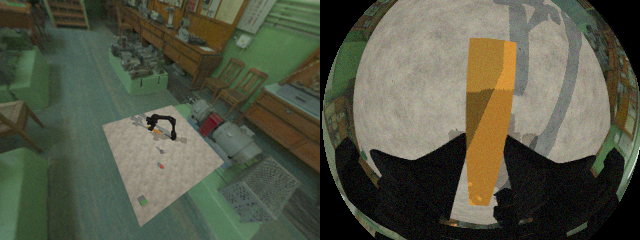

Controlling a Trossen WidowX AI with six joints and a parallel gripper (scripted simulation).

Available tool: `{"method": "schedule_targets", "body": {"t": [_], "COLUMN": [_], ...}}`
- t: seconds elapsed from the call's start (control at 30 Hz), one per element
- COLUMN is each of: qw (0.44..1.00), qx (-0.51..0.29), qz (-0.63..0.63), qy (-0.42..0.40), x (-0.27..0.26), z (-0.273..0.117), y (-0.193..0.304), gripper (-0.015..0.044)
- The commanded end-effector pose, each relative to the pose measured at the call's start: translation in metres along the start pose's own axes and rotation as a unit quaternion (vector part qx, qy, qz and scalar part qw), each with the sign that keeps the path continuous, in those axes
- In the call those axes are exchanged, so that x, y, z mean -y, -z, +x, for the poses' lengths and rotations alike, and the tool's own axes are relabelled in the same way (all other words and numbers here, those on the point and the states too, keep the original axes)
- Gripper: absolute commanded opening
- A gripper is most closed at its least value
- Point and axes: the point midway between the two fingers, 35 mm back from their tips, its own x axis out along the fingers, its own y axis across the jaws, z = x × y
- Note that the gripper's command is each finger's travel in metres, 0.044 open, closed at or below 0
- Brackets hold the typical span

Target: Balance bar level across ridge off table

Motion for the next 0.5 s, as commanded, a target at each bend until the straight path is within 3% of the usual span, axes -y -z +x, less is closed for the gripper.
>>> {"method": "schedule_targets", "body": {"t": [0.0, 0.47], "qw": [1.000, 0.993], "qx": [0.001, -0.001], "qz": [0.027, 0.122], "qy": [-0.004, -0.006], "x": [-0.017, -0.064], "z": [-0.003, -0.004], "y": [0.009, 0.037], "gripper": [0.0000, 0.0000]}}
